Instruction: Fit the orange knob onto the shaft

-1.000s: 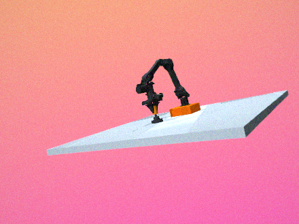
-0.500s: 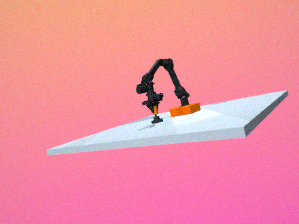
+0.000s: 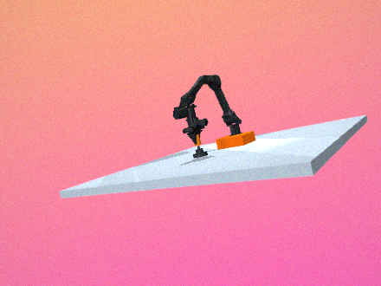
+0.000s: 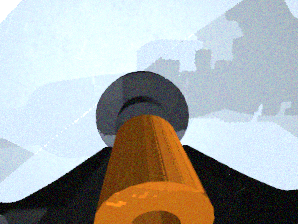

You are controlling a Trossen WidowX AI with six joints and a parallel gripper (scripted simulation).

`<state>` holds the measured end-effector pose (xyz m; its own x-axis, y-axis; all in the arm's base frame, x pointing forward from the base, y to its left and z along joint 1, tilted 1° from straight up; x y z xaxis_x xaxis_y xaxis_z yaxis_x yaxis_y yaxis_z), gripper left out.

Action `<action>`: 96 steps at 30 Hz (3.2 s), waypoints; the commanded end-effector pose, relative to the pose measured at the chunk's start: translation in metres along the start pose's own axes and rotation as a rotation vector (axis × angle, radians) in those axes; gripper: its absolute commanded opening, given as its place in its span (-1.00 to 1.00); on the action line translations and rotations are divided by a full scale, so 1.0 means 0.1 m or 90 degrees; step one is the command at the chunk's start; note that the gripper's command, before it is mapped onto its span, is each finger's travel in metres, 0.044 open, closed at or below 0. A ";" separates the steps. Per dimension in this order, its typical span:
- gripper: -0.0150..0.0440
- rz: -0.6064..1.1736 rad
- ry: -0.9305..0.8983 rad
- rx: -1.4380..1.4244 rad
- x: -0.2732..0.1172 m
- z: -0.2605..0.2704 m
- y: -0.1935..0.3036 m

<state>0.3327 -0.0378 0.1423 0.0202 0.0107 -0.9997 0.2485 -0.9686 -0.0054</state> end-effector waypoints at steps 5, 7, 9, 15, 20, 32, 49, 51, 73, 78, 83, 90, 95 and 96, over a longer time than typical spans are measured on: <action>-0.49 0.002 0.001 -0.008 0.02 0.00 0.00; -0.49 0.002 0.001 -0.008 0.02 0.01 0.00; -0.49 0.002 0.001 -0.008 0.03 0.02 -0.01; -0.49 0.002 0.001 -0.008 0.04 0.02 -0.01; -0.49 0.002 0.001 -0.008 0.01 0.01 -0.01; -0.49 0.002 0.001 -0.141 -0.01 -0.01 0.00; -0.49 0.002 0.001 -0.141 0.03 0.01 0.00; -0.49 0.002 0.001 -0.141 0.03 0.01 0.00; -0.49 0.002 0.001 -0.249 -0.02 0.01 0.00; -0.49 0.002 0.001 -0.275 -0.01 0.00 0.00; -0.49 0.002 0.001 -0.275 0.02 0.00 0.00; -0.49 0.002 0.001 -0.275 0.04 0.00 0.00; -0.49 0.002 0.001 -0.275 0.04 0.01 0.00; -0.49 0.002 0.001 -0.275 0.04 0.01 0.00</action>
<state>0.3318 -0.0374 0.1386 0.0202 0.0108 -0.9997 0.6277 -0.7784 0.0043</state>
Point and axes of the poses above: the point midway between the two fingers, 35 mm back from their tips, its own x axis out along the fingers, its own z axis across the jaws, y = z × x, the point moved 9 cm from there along -x, back along the fingers, and after that the axes turned 5 degrees about x, right-handed, at the moved point
